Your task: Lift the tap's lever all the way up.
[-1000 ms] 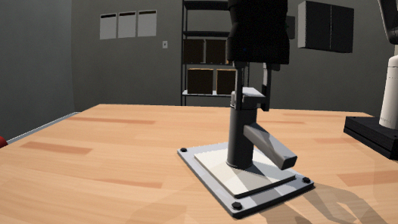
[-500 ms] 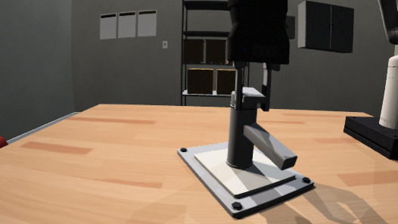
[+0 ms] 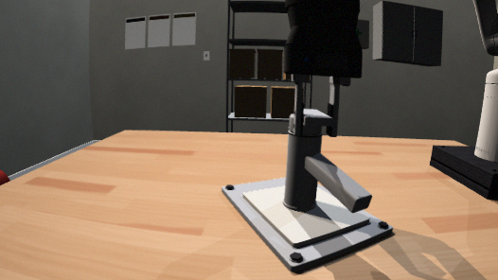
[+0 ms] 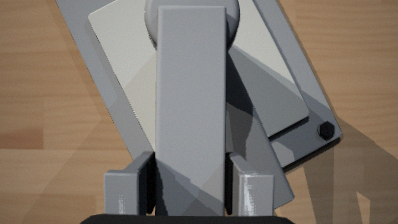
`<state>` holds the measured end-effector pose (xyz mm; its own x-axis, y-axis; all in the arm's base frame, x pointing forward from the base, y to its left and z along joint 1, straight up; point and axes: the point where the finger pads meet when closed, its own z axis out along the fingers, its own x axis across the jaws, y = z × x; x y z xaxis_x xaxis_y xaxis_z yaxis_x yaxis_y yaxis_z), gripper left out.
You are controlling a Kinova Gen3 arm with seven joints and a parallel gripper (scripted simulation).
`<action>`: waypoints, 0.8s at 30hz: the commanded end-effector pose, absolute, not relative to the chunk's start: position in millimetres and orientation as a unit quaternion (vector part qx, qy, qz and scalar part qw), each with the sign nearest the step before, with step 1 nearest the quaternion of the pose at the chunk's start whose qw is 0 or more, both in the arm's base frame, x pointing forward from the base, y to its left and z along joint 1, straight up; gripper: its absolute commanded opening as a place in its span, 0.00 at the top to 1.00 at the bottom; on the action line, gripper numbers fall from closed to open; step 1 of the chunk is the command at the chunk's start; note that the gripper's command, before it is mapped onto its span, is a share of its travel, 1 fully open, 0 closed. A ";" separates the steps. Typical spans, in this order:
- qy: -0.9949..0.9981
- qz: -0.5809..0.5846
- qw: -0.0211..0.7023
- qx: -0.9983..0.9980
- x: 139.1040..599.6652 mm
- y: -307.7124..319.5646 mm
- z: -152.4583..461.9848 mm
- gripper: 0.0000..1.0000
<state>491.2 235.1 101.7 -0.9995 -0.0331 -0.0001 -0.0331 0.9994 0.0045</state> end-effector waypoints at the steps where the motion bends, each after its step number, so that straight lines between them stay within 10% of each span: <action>1: 1.000 0.003 0.001 -0.017 491.8 233.9 108.0 1.00; 24: 1.000 0.003 0.001 -0.017 492.1 223.5 129.5 1.00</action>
<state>491.6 223.5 128.2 -0.9994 -0.0333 -0.0002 -0.0333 0.9994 0.0048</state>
